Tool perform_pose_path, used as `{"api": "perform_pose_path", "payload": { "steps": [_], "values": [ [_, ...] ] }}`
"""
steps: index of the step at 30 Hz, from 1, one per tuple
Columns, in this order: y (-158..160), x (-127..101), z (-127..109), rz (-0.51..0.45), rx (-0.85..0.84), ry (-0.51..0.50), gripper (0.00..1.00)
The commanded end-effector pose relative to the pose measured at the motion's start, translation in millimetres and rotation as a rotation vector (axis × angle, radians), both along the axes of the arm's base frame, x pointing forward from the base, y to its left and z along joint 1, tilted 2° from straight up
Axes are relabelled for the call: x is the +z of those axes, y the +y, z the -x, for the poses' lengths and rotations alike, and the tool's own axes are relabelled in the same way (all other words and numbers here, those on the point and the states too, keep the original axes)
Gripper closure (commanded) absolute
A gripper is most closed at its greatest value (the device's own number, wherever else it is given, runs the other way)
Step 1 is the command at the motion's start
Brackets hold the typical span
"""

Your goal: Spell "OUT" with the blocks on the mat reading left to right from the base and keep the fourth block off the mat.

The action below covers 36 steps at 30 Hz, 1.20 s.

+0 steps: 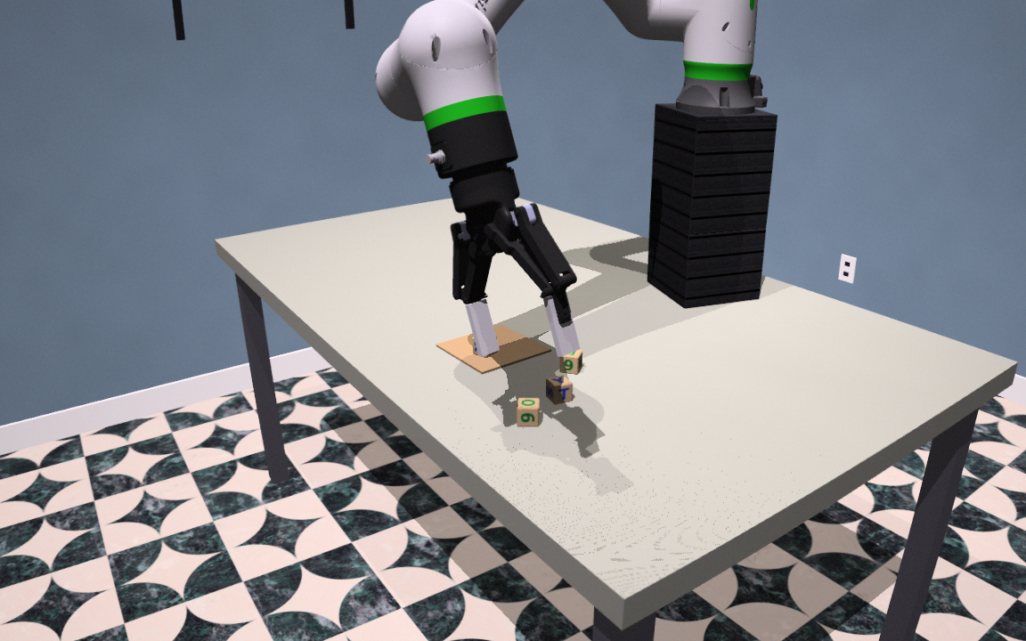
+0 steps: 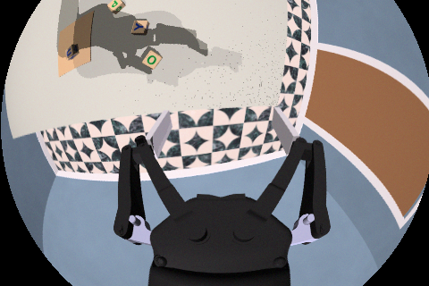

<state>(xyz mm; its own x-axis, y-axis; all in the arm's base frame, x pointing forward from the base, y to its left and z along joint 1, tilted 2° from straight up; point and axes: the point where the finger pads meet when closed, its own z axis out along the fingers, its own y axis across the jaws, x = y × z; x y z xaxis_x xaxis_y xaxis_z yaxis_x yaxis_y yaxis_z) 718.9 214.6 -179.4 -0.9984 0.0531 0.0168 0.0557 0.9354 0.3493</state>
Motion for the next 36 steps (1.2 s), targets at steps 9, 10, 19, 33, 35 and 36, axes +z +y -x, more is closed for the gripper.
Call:
{"api": "perform_pose_path", "payload": {
  "steps": [9, 10, 19, 33, 35, 36],
  "values": [
    [-19, -21, 26, 0.054, -0.001, 0.056, 0.0],
    [-19, -21, 26, 0.054, -0.001, 0.056, 0.0],
    [-38, -41, 54, 0.107, -0.005, 0.118, 0.0],
    [-67, -67, 100, 0.188, -0.019, 0.218, 0.0],
    [-67, -67, 100, 0.188, -0.019, 0.218, 0.0],
    [-67, -67, 100, 0.188, -0.019, 0.218, 0.0]
  ]
}}
